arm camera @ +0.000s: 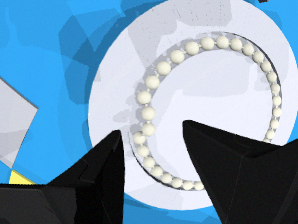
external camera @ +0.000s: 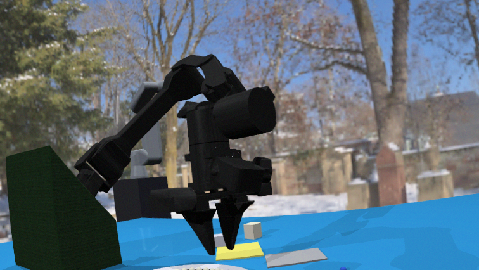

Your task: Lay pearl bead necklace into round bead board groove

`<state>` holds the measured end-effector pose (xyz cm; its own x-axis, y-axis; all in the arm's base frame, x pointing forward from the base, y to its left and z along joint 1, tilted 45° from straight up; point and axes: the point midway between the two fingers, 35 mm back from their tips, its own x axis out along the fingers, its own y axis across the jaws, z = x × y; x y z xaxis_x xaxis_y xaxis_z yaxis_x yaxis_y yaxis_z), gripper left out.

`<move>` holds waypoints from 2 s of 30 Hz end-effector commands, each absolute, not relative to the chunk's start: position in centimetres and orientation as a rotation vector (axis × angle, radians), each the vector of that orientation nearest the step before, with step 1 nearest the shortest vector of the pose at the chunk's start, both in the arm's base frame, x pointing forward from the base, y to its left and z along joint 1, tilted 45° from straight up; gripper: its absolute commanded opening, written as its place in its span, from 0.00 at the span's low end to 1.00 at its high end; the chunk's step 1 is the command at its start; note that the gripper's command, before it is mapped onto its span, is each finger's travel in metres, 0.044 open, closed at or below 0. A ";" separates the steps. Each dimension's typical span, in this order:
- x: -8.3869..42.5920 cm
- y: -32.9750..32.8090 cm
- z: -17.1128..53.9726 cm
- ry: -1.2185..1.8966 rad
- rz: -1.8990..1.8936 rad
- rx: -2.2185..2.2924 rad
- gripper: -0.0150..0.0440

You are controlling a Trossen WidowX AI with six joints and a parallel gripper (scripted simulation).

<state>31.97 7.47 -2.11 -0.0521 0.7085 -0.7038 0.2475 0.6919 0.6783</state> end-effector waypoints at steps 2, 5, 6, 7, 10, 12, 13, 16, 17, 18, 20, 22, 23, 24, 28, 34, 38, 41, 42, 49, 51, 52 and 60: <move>31.7 8.3 -3.0 1.623 0.453 0.782 0.46; 32.0 7.8 -2.4 1.616 0.455 0.783 0.46; 32.0 7.8 -2.4 1.616 0.455 0.783 0.46; 32.0 7.9 -2.5 1.616 0.455 0.783 0.46; 32.0 8.2 -2.8 1.617 0.455 0.783 0.46; 31.9 8.4 -3.0 1.618 0.454 0.783 0.46; 31.9 8.5 -3.2 1.618 0.454 0.783 0.46; 31.8 8.8 -3.5 1.619 0.454 0.783 0.46; 31.8 9.0 -3.6 1.620 0.454 0.783 0.46; 31.8 9.1 -3.7 1.620 0.454 0.783 0.46; 31.7 9.3 -4.0 1.621 0.454 0.783 0.46; 31.7 9.5 -4.2 1.622 0.454 0.783 0.46; 31.6 9.6 -4.3 1.622 0.454 0.783 0.46; 31.6 9.7 -4.4 1.622 0.454 0.783 0.46; 31.5 10.0 -4.7 1.623 0.454 0.783 0.46; 31.7 9.8 -4.5 1.619 0.454 0.772 0.37; 31.7 9.8 -4.5 1.619 0.454 0.772 0.25; 31.7 9.8 -4.5 1.619 0.454 0.772 0.25; 31.7 9.8 -4.5 1.619 0.454 0.772 0.25; 31.7 9.8 -4.5 1.619 0.454 0.772 0.25; 31.7 9.8 -4.5 1.619 0.454 0.772 0.25; 31.7 9.8 -4.5 1.619 0.454 0.772 0.25; 31.7 9.8 -4.5 1.619 0.454 0.772 0.25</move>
